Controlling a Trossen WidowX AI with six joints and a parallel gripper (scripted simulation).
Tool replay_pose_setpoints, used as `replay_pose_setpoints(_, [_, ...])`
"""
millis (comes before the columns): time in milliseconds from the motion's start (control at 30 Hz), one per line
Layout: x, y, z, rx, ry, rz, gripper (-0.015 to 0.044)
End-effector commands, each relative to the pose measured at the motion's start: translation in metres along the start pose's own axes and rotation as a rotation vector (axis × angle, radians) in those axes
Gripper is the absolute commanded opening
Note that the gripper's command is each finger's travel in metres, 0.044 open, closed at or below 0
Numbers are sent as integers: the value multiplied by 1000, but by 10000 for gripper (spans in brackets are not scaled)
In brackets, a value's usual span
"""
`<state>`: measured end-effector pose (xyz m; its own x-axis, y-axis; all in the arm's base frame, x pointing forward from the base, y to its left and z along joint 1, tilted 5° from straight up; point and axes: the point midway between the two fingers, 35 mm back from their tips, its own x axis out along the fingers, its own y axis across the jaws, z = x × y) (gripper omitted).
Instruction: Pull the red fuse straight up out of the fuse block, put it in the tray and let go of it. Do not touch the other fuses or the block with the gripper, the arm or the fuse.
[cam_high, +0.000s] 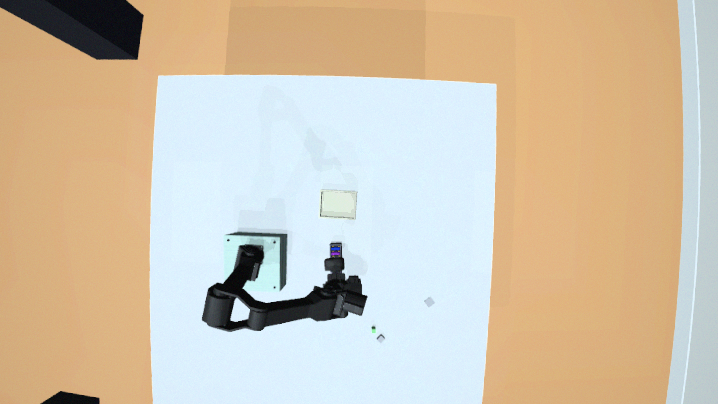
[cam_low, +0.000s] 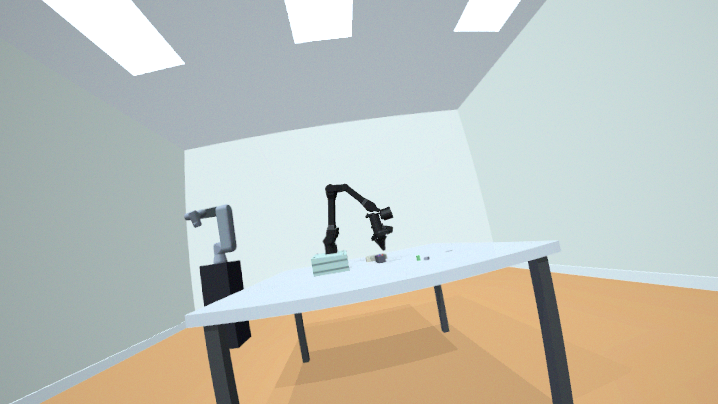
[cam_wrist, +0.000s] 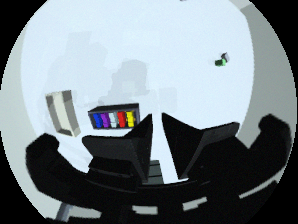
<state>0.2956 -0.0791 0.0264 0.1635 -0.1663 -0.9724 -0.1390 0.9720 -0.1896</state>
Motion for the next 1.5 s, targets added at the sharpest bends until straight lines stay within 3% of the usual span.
replay_pose_setpoints(0, [-14, 58, -12, 60, 84, 105, 61])
replay_pose_setpoints(1467, [17, 61, -11, 60, 85, 105, 61])
